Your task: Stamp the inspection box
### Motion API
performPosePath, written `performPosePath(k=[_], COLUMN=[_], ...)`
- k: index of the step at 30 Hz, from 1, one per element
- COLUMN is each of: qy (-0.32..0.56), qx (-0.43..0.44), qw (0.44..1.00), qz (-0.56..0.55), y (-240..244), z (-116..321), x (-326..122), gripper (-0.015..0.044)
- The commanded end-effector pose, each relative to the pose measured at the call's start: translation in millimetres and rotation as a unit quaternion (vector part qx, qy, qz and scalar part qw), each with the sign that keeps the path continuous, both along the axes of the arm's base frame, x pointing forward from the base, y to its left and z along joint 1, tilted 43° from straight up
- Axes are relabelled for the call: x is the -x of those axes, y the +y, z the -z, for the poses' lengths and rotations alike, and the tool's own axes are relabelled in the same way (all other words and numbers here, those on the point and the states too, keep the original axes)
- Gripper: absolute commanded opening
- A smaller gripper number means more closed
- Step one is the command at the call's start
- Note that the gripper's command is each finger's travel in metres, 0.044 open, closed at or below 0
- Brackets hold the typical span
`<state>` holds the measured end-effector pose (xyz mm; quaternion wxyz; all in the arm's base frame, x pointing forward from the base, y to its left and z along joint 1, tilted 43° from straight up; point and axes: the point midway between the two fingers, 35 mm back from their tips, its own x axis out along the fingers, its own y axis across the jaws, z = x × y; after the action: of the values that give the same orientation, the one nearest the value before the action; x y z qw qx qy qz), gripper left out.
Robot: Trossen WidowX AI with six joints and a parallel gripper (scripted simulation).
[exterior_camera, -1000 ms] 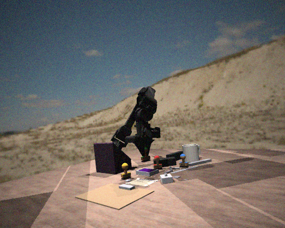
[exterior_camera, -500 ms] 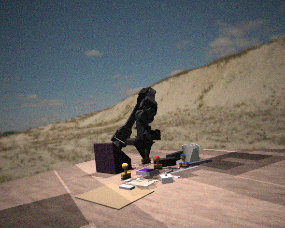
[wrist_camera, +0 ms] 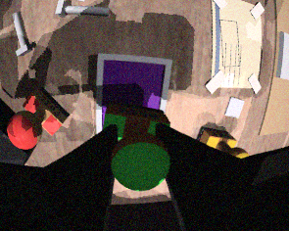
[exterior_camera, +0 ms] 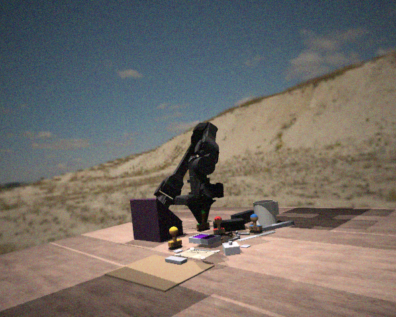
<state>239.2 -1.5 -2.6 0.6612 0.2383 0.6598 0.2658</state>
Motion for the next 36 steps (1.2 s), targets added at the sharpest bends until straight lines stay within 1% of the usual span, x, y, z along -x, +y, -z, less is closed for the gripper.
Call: performPosePath(k=[1, 36], qy=[0.001, -0.001], qx=[-0.002, -0.002], qw=[1.000, 1.000], qz=[0.002, 0.000], y=[2.6, 14.8], z=[2.3, 14.4], x=[0.3, 1.8], gripper=[0.0000, 0.0000])
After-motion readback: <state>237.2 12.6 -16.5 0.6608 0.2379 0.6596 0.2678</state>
